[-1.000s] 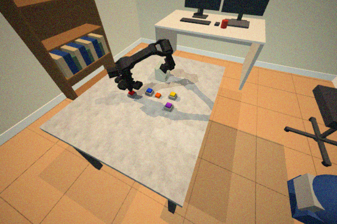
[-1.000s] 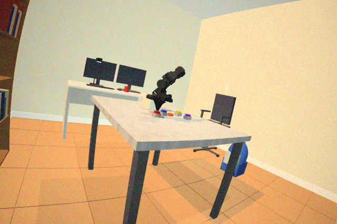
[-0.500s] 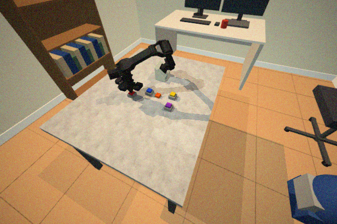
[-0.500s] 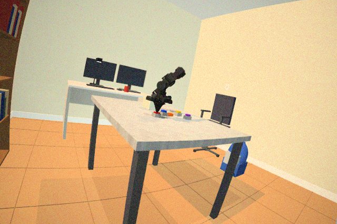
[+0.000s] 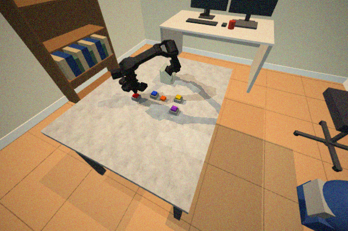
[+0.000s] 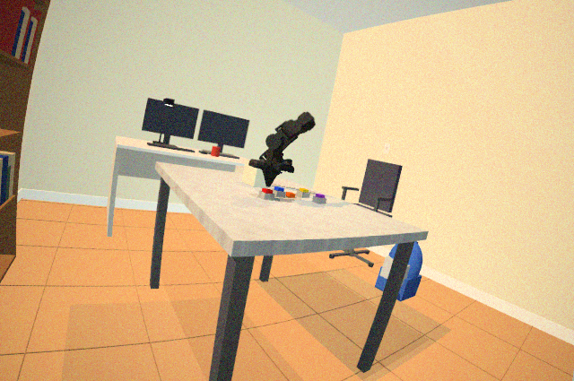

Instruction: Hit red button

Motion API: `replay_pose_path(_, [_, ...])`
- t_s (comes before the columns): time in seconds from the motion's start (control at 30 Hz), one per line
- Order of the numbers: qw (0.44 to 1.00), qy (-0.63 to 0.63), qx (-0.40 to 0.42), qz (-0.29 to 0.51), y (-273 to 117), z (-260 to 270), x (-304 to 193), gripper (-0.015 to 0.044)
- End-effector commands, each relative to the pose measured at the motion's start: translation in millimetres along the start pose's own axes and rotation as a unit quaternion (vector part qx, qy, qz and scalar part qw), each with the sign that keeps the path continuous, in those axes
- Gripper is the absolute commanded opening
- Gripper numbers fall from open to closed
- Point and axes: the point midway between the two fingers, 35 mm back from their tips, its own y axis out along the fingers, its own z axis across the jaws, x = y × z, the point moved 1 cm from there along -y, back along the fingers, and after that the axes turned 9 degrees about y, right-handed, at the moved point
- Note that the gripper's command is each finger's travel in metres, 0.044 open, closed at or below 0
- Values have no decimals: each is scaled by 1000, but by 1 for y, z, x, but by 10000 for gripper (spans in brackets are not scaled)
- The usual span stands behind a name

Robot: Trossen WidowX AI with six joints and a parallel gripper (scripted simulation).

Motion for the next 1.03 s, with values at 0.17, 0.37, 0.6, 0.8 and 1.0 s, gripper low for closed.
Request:
replay_pose_path(0.17, [1000,-3,-8,-7,-25,26,5,99])
replay_pose_path(0.37, [1000,-1,-14,-10,-51,131,-8,256])
replay_pose_path(0.6, [1000,-1,-7,-8,-69,244,-66,400])
replay_pose_path(0.8, [1000,-2,2,-3,-75,291,-112,400])
replay_pose_path(1.0, [1000,-2,2,-3,-75,291,-112,400])
